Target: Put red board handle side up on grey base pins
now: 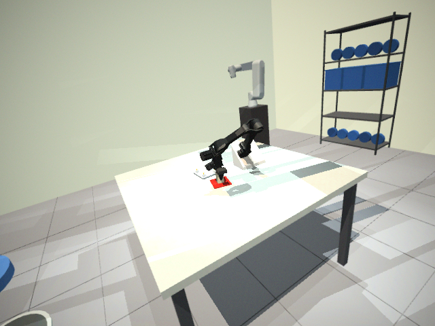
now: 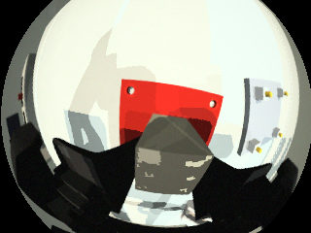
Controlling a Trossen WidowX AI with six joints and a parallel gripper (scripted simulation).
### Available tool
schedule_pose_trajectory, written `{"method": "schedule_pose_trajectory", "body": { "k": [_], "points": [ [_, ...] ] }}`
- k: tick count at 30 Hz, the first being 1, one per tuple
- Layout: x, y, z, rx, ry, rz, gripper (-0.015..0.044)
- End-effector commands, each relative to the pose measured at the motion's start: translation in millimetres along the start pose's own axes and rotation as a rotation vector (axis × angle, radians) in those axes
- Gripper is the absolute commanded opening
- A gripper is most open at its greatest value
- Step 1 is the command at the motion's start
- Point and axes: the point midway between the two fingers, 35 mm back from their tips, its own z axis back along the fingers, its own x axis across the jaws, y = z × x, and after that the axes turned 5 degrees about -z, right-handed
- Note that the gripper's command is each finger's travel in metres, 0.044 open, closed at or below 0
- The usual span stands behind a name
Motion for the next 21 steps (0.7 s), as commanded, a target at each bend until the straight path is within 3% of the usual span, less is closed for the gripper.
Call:
{"method": "schedule_pose_trajectory", "body": {
  "k": [1,5,21],
  "points": [
    [1,0,0,0.002,-0.003,-0.003,0.0098],
    [0,-1,8,0.001,-0.001,-0.003,0.0],
    [-1,-4,48,0.0,0.004,-0.004,0.0]
  ]
}}
